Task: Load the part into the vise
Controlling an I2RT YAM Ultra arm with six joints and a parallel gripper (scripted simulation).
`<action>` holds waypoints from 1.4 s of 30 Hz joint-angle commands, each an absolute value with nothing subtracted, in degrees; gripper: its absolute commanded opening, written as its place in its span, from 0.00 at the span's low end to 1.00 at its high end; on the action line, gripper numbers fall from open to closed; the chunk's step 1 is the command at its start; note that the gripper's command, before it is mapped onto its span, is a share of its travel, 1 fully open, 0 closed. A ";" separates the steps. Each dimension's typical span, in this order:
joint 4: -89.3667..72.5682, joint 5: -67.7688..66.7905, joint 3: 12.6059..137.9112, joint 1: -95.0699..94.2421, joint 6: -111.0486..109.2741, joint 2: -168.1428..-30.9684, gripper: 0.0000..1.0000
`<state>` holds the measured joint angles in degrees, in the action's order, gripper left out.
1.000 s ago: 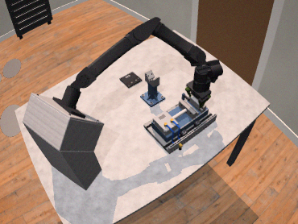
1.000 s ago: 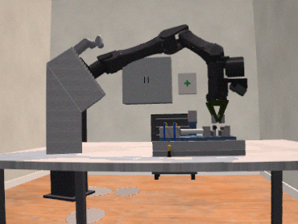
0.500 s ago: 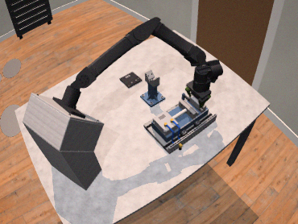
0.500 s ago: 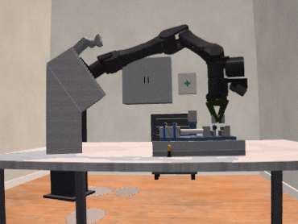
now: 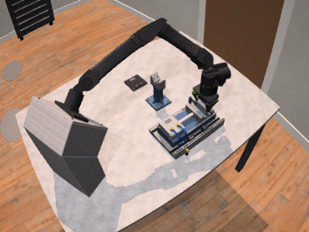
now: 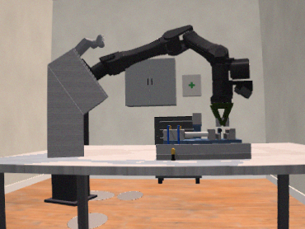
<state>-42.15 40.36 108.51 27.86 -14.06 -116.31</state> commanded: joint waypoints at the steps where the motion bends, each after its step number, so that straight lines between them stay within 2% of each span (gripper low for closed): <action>1: -41.39 40.23 108.80 29.06 -13.67 -114.89 0.00; 42: -40.51 40.40 106.74 29.13 -13.50 -114.47 0.00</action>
<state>-40.84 40.36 107.07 27.86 -13.56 -116.31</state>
